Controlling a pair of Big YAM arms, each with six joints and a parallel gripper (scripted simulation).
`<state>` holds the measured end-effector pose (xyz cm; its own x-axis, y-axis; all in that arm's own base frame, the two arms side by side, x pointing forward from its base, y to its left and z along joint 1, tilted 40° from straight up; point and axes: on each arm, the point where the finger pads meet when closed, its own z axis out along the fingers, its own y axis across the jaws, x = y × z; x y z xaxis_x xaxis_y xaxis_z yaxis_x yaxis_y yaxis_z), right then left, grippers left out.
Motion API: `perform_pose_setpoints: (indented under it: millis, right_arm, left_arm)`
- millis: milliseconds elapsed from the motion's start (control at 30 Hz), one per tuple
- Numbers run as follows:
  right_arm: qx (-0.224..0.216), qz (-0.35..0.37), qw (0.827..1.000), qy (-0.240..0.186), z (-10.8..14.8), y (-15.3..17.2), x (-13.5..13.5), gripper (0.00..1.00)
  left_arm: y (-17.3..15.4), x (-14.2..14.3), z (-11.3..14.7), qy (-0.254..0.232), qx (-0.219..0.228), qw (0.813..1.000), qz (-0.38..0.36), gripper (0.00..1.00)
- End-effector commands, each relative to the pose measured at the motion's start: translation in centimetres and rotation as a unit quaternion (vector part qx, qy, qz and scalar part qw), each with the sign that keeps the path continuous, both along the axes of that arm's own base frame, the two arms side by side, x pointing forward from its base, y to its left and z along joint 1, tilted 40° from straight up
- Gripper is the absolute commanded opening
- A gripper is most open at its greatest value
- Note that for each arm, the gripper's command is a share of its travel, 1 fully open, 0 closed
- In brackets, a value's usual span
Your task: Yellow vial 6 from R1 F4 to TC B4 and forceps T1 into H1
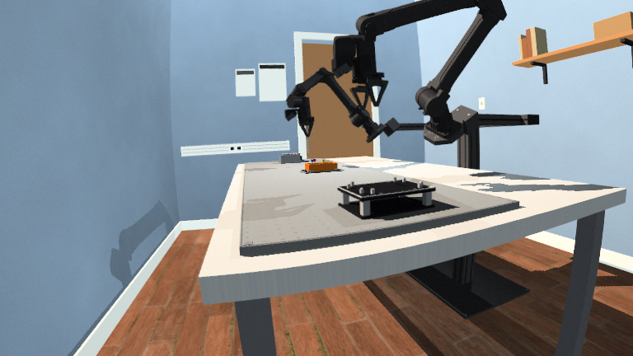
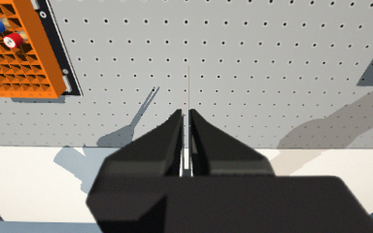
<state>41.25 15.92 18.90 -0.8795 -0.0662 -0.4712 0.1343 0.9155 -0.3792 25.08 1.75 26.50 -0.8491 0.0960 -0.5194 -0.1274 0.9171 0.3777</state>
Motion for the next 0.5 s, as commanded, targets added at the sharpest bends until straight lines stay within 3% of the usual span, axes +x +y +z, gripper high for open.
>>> perform_pose_setpoints:
  millis: [0, 467]
  right_arm:
    - [0.009, 0.000, 1.000, -0.014, 1.5, -0.8, 0.5, 0.07]
    - [0.006, 0.000, 1.000, -0.011, 2.0, -2.7, 0.1, 0.07]
  left_arm:
    - [-0.3, 0.4, 1.2, -0.015, -0.005, 1.000, 0.003, 1.00]
    - [-0.3, 0.4, 1.2, -0.015, -0.005, 1.000, 0.003, 1.00]
